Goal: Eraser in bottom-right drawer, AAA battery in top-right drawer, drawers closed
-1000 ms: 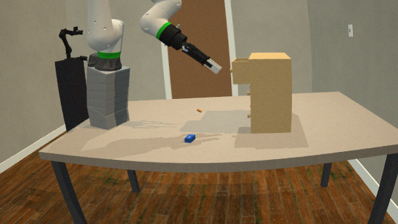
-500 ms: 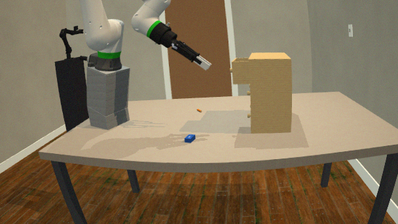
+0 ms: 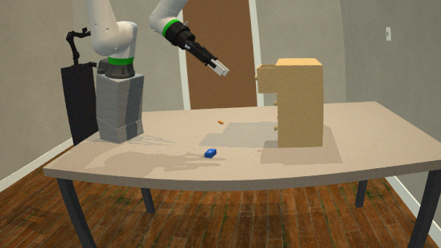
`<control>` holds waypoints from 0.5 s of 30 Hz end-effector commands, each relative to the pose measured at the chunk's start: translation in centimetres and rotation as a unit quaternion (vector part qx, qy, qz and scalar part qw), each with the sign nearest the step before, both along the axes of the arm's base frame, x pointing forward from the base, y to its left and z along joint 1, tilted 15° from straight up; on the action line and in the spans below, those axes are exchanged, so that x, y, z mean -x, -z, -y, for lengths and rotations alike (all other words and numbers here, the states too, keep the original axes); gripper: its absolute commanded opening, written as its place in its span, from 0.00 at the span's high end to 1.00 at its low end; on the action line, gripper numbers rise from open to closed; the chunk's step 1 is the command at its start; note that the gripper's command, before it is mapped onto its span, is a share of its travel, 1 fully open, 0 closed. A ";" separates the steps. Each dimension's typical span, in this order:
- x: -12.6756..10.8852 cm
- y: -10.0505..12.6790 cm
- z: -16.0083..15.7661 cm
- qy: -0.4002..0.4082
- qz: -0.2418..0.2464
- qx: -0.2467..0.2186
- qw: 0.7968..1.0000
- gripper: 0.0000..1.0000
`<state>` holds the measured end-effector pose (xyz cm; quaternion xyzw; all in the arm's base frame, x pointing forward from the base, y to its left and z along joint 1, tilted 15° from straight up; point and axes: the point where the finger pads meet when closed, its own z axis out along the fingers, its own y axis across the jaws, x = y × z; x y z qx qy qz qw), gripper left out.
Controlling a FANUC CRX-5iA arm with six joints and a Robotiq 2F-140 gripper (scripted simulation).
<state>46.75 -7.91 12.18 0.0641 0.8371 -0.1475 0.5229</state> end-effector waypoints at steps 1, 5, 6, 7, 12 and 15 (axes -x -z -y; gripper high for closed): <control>1.5 -0.9 3.5 0.075 -0.063 0.027 0.995 0.80; 4.6 -0.7 5.4 0.125 -0.136 0.032 0.982 0.80; 5.8 -0.6 5.5 0.128 -0.151 0.028 0.980 0.80; 6.8 -0.4 5.2 0.128 -0.166 0.024 0.977 0.80; 9.5 -0.6 2.7 0.128 -0.226 0.007 0.966 0.80; 10.1 -0.9 1.5 0.123 -0.246 -0.001 0.962 0.80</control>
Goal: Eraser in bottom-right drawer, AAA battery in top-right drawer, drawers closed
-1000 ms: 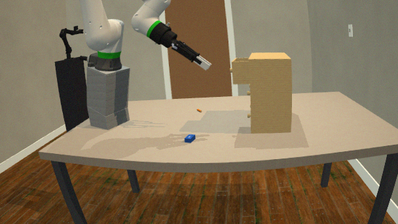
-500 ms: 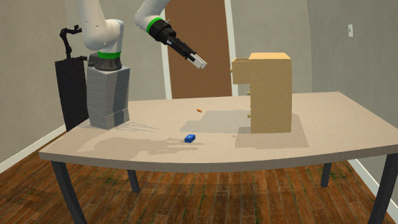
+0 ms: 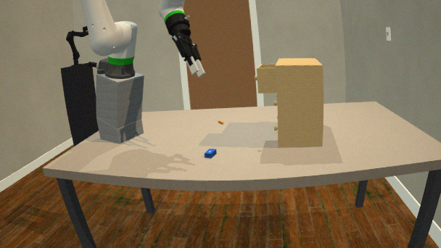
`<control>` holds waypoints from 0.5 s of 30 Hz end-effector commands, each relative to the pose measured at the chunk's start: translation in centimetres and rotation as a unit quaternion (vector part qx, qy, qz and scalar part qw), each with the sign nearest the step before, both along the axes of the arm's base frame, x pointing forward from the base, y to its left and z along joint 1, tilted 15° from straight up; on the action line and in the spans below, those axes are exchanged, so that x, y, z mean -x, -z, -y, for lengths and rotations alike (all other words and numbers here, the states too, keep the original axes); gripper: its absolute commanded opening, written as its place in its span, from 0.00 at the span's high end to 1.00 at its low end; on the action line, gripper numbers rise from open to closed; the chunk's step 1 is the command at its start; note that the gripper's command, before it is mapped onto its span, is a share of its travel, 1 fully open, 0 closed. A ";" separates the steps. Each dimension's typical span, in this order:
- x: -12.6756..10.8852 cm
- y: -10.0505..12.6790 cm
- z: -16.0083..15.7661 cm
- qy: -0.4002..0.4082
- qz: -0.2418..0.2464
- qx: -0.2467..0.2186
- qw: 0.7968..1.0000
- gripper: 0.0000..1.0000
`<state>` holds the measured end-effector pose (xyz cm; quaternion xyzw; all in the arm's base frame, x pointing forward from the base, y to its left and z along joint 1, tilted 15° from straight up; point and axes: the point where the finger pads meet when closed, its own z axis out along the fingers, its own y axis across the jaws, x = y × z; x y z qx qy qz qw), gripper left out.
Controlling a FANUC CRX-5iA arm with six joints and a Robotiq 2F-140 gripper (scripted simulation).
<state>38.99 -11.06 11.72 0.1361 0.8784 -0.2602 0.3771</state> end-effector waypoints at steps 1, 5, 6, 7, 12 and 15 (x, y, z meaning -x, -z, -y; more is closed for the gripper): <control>2.3 -1.3 -1.6 -0.002 -0.101 -0.057 0.993 0.80; 3.3 -2.8 -5.4 -0.026 -0.152 -0.094 0.984 0.80; 3.4 -3.3 -6.5 -0.034 -0.158 -0.102 0.982 0.80; 3.4 -3.3 -6.5 -0.037 -0.168 -0.108 0.979 0.80; 3.6 -5.3 -9.7 -0.077 -0.203 -0.146 0.965 0.80; 3.6 -5.9 -10.5 -0.099 -0.224 -0.170 0.954 0.80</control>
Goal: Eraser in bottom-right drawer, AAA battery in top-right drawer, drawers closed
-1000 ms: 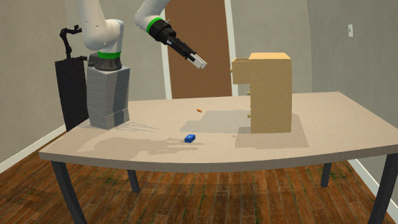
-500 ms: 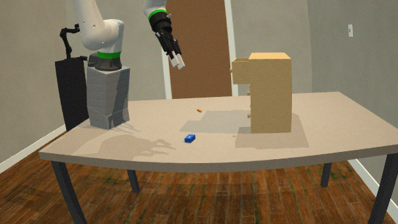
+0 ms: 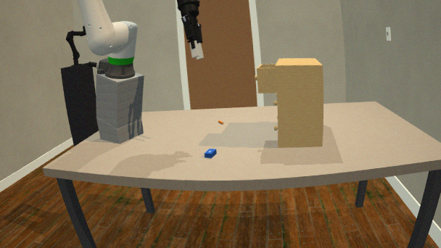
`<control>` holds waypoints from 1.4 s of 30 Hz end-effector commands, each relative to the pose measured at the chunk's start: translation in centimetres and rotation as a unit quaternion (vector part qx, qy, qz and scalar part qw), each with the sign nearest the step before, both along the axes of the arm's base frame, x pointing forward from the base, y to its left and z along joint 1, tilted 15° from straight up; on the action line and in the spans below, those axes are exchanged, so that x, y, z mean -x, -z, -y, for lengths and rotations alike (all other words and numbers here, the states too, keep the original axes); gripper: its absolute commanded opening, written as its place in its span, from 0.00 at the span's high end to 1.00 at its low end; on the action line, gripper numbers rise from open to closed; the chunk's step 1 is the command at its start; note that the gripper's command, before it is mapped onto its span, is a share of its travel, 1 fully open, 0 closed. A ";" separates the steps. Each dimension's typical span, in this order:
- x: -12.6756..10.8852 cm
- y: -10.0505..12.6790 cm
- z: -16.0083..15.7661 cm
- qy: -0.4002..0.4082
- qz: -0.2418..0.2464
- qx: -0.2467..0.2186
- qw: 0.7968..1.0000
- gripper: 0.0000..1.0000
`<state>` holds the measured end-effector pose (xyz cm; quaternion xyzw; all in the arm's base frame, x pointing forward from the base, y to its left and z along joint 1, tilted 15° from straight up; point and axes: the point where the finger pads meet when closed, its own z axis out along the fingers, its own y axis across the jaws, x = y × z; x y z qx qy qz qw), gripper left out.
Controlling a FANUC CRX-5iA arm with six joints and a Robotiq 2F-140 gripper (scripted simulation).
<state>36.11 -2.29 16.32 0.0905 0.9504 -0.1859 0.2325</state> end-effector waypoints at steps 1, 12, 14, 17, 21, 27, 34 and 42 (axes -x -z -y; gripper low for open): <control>0.7 -1.4 -1.8 -0.058 -0.078 -0.100 0.990 0.80; 0.7 -1.4 -1.8 -0.083 -0.111 -0.143 0.980 0.80; 0.7 -1.4 -1.8 -0.083 -0.111 -0.143 0.980 0.80; 0.7 -1.4 -1.8 -0.083 -0.111 -0.143 0.980 0.80; 0.7 -1.4 -1.8 -0.083 -0.111 -0.143 0.980 0.80; 0.7 -1.4 -1.8 -0.083 -0.111 -0.143 0.980 0.80; -0.2 -0.4 -2.0 -0.061 -0.108 -0.149 0.981 0.80; -4.2 4.5 -4.3 0.041 -0.090 -0.175 0.980 0.80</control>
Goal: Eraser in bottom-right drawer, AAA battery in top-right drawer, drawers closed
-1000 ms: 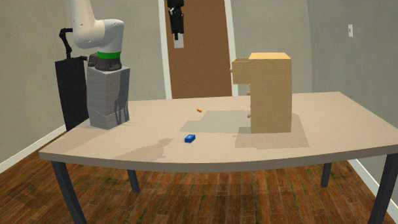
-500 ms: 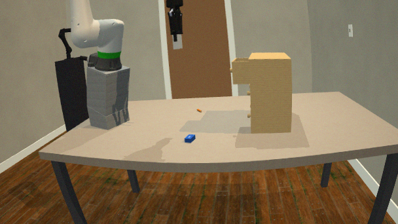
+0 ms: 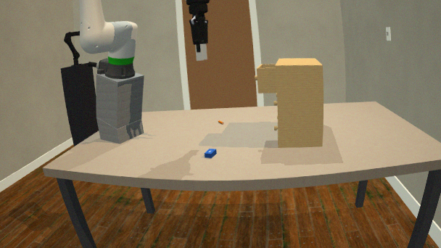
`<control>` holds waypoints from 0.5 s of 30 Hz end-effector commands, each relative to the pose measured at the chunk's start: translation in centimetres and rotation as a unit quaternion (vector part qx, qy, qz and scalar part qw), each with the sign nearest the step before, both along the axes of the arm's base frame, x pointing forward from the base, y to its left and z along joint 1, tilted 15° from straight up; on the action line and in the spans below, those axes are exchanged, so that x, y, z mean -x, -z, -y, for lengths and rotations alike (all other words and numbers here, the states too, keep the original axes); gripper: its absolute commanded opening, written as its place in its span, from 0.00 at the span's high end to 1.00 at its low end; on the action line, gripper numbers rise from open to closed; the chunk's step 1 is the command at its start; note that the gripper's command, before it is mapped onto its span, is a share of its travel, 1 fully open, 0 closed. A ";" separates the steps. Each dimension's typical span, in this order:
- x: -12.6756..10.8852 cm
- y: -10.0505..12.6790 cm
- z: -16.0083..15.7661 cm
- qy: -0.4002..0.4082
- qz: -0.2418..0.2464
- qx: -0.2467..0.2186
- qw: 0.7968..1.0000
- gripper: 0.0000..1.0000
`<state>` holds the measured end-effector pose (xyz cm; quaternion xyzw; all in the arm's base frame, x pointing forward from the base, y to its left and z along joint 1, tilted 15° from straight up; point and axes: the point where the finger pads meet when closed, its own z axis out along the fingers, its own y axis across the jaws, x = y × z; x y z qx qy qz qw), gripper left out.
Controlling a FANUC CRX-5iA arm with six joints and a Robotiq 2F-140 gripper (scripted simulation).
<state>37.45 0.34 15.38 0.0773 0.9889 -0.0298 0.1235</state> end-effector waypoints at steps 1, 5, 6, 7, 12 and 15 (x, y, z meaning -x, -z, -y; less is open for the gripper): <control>-2.9 3.6 -1.7 0.074 -0.001 -0.006 0.997 0.80; -4.6 6.3 -3.4 0.122 0.002 -0.013 0.992 0.80; -4.6 6.3 -3.4 0.122 0.002 -0.013 0.992 0.80; -5.4 7.8 -4.5 0.146 0.005 -0.018 0.989 0.80; -6.1 9.5 -5.7 0.170 0.008 -0.022 0.985 0.80; -6.7 11.1 -7.0 0.194 0.011 -0.027 0.981 0.80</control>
